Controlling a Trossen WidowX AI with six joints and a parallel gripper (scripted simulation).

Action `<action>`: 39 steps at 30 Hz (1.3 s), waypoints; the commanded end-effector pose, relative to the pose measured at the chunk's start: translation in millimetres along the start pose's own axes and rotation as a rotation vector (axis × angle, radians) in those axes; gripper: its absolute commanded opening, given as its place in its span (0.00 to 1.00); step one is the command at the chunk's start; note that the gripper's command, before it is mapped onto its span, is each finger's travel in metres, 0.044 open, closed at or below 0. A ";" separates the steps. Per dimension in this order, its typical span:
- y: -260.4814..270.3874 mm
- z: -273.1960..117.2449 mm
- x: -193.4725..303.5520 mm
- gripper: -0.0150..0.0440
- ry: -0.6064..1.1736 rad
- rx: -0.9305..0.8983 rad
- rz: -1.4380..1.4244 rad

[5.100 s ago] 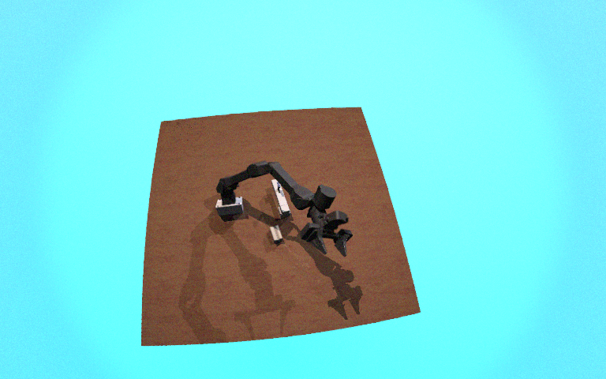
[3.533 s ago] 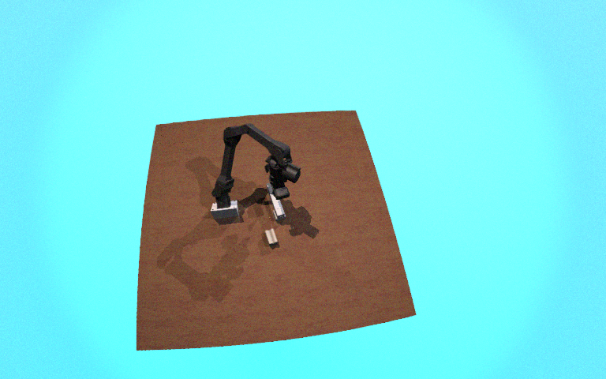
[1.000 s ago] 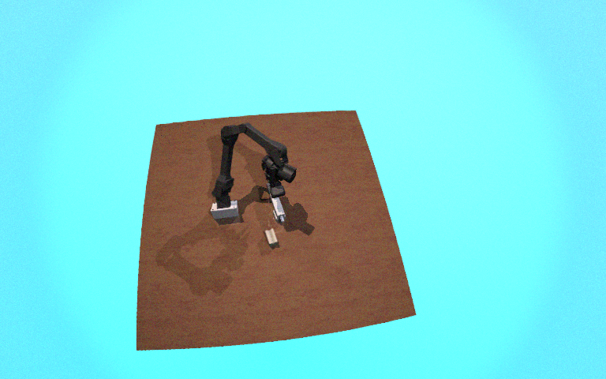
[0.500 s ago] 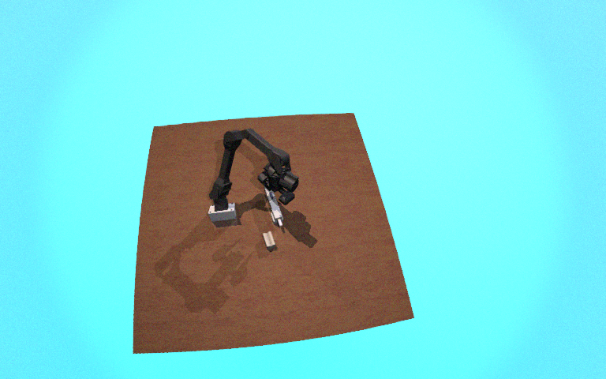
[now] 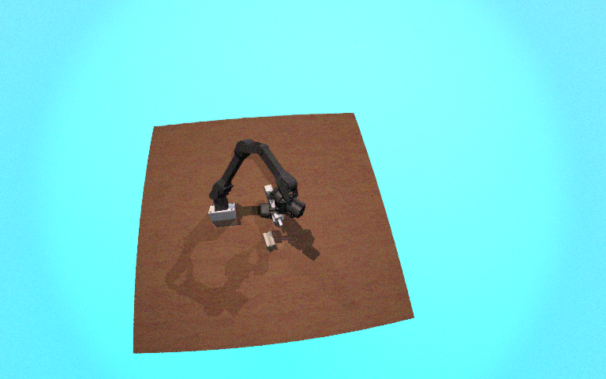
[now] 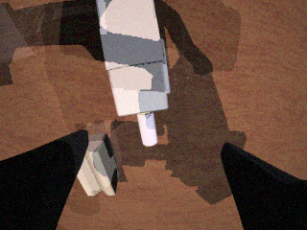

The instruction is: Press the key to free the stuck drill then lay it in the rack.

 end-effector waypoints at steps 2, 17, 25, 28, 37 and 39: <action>-2.1 23.8 27.3 1.00 -0.003 -0.018 -0.264; -2.1 24.0 27.2 1.00 -0.003 -0.018 -0.264; -2.0 34.1 24.7 1.00 -0.002 -0.018 -0.264; -1.8 39.0 23.5 1.00 -0.003 -0.017 -0.264; -0.6 53.4 19.6 1.00 -0.003 -0.017 -0.264; -0.3 56.5 18.7 1.00 -0.003 -0.017 -0.264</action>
Point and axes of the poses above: the point midway between the two fingers, 35 mm back from their tips, its own z axis out along the fingers, its own y axis across the jaws, x = y × z, the point moved 8 cm from there along -z, back along the fingers, and after that the axes turned 2 degrees about z, right-handed, at the moved point
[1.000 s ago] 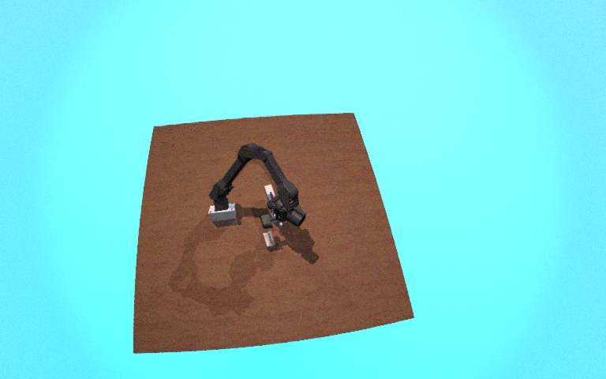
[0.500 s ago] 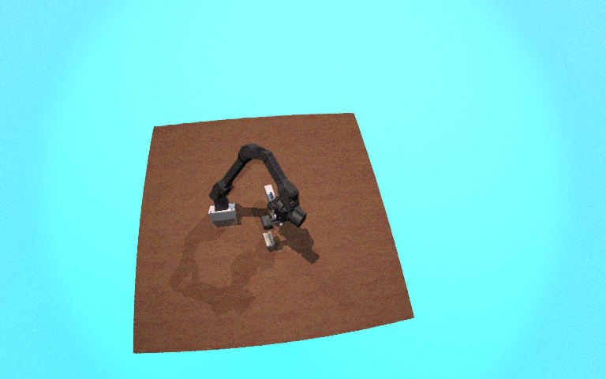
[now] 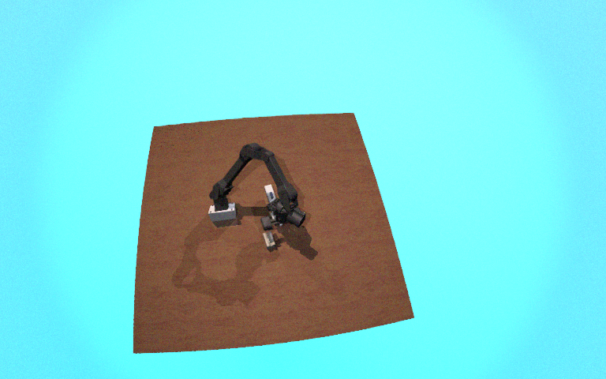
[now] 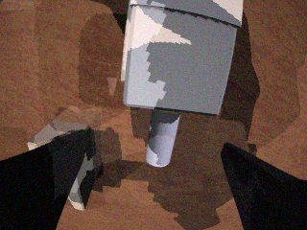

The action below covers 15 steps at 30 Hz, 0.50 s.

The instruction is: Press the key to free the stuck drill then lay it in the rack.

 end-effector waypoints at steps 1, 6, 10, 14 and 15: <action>0.4 6.1 -2.2 1.00 -0.002 0.004 0.003; 0.8 13.9 -4.7 1.00 -0.003 0.004 0.003; 1.2 20.1 -6.8 1.00 -0.004 0.004 0.003; 0.9 19.9 -6.4 0.96 -0.003 -0.001 0.000; 0.9 19.9 -6.4 0.91 -0.003 -0.001 0.000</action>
Point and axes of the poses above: the point midway between the two fingers, 35 mm back from their tips, its own z axis out along the fingers, its own y axis across the jaws, x = y × z, the point moved 8 cm from there along -z, back along the fingers, and after that the axes turned 2 degrees about z, right-handed, at the moved point
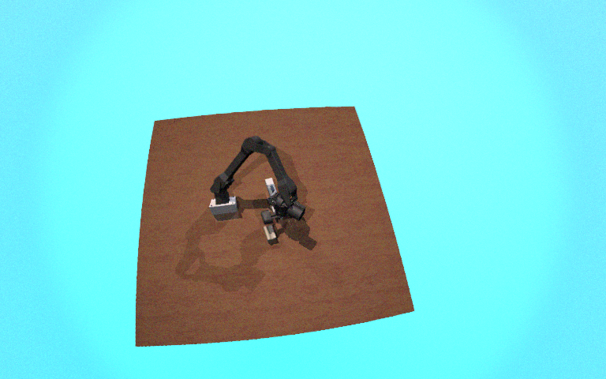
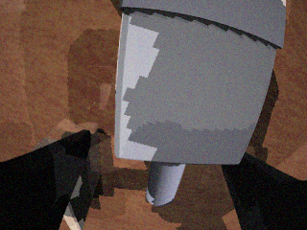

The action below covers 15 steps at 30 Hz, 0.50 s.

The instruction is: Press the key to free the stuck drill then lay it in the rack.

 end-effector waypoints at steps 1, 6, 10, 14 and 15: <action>0.0 -0.8 0.4 0.87 0.001 0.001 0.000; 0.0 -0.8 0.4 0.64 0.001 0.001 0.000; 0.0 -0.8 0.4 0.47 0.001 0.001 0.000; 0.0 -0.8 0.4 0.29 0.001 0.001 0.000; 0.0 -0.8 0.4 0.28 0.001 0.001 0.000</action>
Point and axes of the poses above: the point midway between the two fingers, 35 mm back from their tips, its own z axis out along the fingers, its own y axis across the jaws, x = y × z, the point moved 8 cm from there along -z, back along the fingers, and after that the axes turned 2 degrees about z, right-handed, at the moved point
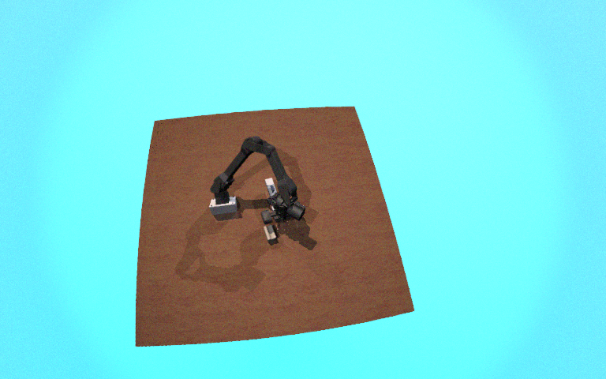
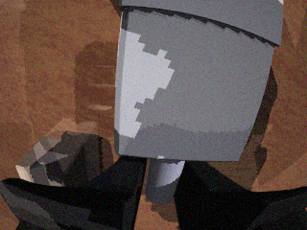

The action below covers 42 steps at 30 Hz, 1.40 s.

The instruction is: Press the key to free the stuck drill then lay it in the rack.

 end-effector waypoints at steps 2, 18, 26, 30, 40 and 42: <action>-0.1 -0.2 0.0 0.25 0.000 -0.001 0.000; -0.4 0.0 14.4 0.25 -0.001 0.004 0.002; -0.7 -0.2 27.2 0.25 0.000 0.004 0.002; -0.8 -0.4 33.1 0.25 0.000 0.004 0.002; -1.3 0.6 39.6 0.34 -0.001 0.004 0.002; -1.3 0.6 39.6 0.43 -0.001 0.004 0.002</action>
Point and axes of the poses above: the point midway between the two fingers, 35 mm back from their tips, its own z axis out along the fingers, its own y axis across the jaws, x = y × z, the point moved 8 cm from there along -z, back along the fingers, and after that the axes turned 2 degrees about z, right-handed, at the moved point
